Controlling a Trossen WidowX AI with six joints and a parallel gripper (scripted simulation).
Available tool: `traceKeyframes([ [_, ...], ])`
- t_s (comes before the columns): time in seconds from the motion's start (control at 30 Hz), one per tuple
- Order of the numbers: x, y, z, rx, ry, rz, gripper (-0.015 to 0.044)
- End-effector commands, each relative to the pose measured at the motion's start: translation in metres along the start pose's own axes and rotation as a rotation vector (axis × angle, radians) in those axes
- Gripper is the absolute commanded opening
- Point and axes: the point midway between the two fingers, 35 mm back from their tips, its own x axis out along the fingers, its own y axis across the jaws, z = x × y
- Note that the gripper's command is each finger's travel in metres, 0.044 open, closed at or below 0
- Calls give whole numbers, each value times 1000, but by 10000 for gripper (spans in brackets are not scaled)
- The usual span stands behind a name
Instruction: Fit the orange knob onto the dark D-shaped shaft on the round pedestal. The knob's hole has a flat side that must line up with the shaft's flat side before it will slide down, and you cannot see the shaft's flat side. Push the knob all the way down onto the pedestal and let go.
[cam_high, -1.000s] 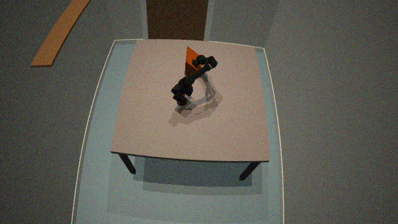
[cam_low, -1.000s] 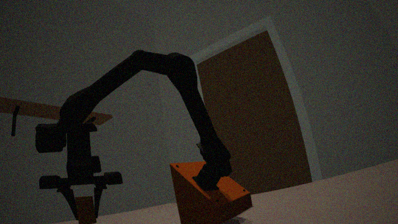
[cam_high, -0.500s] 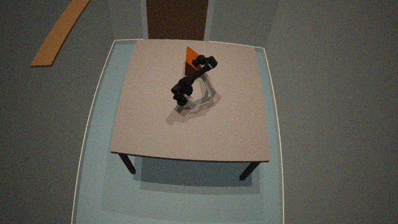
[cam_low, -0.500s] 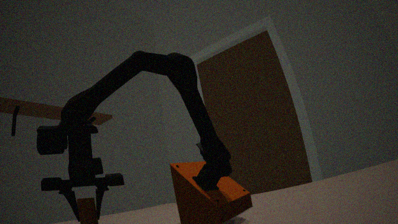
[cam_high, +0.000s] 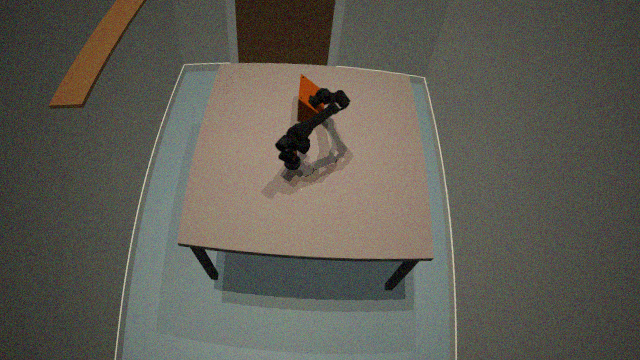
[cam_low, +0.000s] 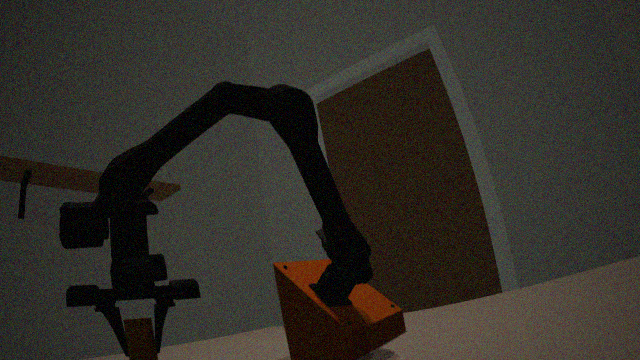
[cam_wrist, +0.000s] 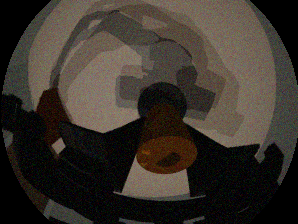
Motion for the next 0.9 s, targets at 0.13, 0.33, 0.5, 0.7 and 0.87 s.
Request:
traceKeyframes([
  [0.13,0,-1,0,24,0,-5,0],
  [0.33,0,-1,0,24,0,-5,0],
  [0.5,0,-1,0,24,0,-5,0],
  [0.7,0,-1,0,24,0,-5,0],
  [0.87,-5,-1,0,18,0,-5,0],
])
